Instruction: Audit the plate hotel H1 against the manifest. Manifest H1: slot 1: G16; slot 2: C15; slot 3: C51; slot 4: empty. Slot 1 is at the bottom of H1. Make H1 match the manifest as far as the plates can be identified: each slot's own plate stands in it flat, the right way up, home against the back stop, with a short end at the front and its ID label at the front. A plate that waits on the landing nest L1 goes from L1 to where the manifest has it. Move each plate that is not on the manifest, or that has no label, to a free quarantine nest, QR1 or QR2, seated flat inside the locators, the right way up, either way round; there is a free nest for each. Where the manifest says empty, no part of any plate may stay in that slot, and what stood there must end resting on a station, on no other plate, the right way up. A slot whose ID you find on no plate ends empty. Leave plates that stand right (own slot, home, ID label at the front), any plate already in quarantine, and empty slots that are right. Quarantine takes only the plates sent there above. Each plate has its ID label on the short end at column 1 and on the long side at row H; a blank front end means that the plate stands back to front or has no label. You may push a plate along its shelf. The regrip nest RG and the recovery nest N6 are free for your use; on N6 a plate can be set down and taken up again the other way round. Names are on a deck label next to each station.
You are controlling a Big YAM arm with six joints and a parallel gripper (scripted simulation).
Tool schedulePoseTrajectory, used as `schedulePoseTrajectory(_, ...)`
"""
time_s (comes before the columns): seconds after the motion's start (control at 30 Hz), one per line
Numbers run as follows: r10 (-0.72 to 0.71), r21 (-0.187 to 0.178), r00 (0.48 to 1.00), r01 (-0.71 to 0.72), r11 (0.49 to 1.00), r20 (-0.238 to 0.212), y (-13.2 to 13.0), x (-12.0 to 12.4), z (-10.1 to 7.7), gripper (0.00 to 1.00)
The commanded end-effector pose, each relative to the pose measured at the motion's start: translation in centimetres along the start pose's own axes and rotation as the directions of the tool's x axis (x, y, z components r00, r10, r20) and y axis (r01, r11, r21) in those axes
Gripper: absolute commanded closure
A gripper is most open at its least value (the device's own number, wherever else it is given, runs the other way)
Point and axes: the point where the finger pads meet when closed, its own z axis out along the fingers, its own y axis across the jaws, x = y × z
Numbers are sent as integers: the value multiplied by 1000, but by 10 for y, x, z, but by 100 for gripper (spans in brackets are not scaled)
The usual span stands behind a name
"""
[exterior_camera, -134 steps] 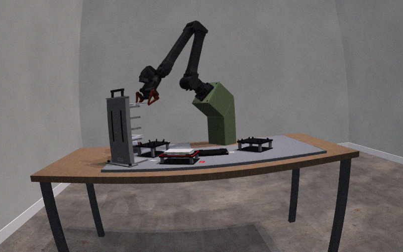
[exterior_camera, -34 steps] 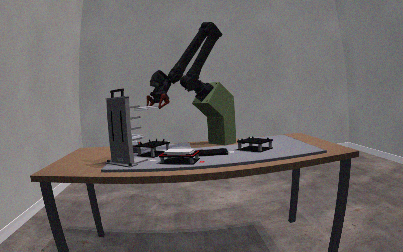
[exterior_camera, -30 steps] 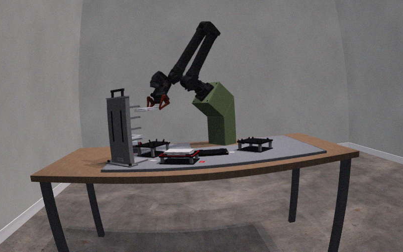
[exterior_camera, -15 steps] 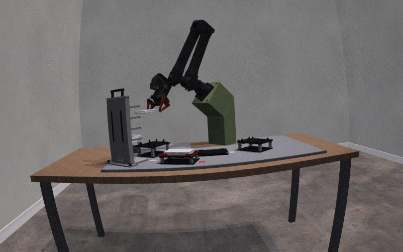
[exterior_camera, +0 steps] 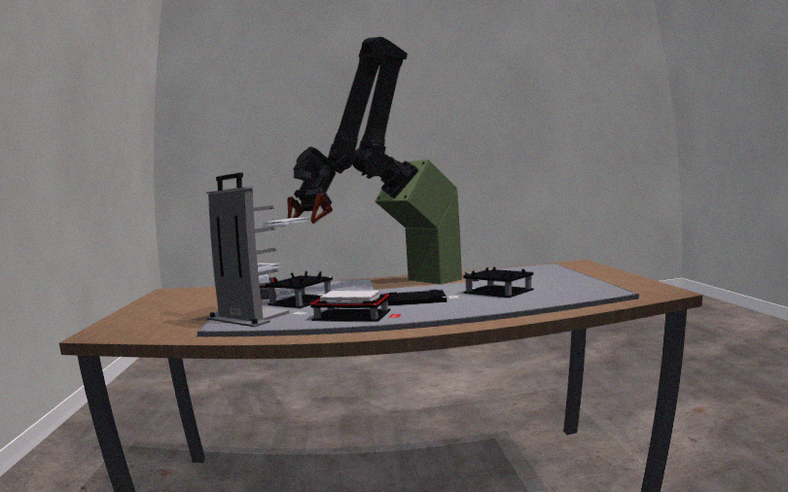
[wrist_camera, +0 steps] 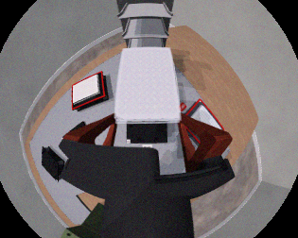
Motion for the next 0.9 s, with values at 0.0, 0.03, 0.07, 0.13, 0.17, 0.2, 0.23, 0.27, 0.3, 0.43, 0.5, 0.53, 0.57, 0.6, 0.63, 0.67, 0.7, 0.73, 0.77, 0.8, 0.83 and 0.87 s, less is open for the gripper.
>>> schedulePoseTrajectory(0.0,-24,-13,1000,24,1000,19,4,-1,3,14)
schedulePoseTrajectory(0.03,-23,-13,1000,23,1000,18,5,0,4,14)
schedulePoseTrajectory(0.07,-23,-13,1000,23,1000,18,5,0,5,14)
schedulePoseTrajectory(0.13,-23,-13,1000,23,1000,18,5,2,6,14)
schedulePoseTrajectory(0.17,-23,-13,1000,23,1000,18,5,3,7,14)
schedulePoseTrajectory(0.2,-23,-13,1000,23,1000,18,5,4,7,14)
schedulePoseTrajectory(0.23,-23,-13,1000,23,1000,18,5,4,8,14)
schedulePoseTrajectory(0.27,-24,-13,999,25,1000,20,4,3,9,14)
schedulePoseTrajectory(0.3,-24,-13,999,25,1000,20,4,3,9,14)
schedulePoseTrajectory(0.43,-25,-12,999,25,1000,21,4,5,11,14)
schedulePoseTrajectory(0.5,-24,-13,999,25,1000,21,4,7,13,14)
schedulePoseTrajectory(0.53,-24,-12,1000,24,1000,20,4,8,13,14)
schedulePoseTrajectory(0.57,-24,-13,1000,24,1000,20,4,9,14,14)
schedulePoseTrajectory(0.6,-24,-13,1000,24,1000,20,4,10,14,14)
schedulePoseTrajectory(0.63,-24,-13,1000,24,1000,20,4,10,15,14)
schedulePoseTrajectory(0.67,-24,-13,1000,24,1000,20,4,11,16,14)
schedulePoseTrajectory(0.7,-24,-13,1000,24,1000,20,4,12,17,14)
schedulePoseTrajectory(0.73,-24,-13,1000,24,1000,20,4,13,17,14)
schedulePoseTrajectory(0.77,-24,-13,1000,24,1000,20,4,13,18,14)
schedulePoseTrajectory(0.8,-24,-13,1000,24,1000,20,4,14,19,14)
schedulePoseTrajectory(0.83,-24,-13,999,25,1000,21,4,14,19,14)
schedulePoseTrajectory(0.87,-24,-13,999,25,1000,21,4,14,19,14)
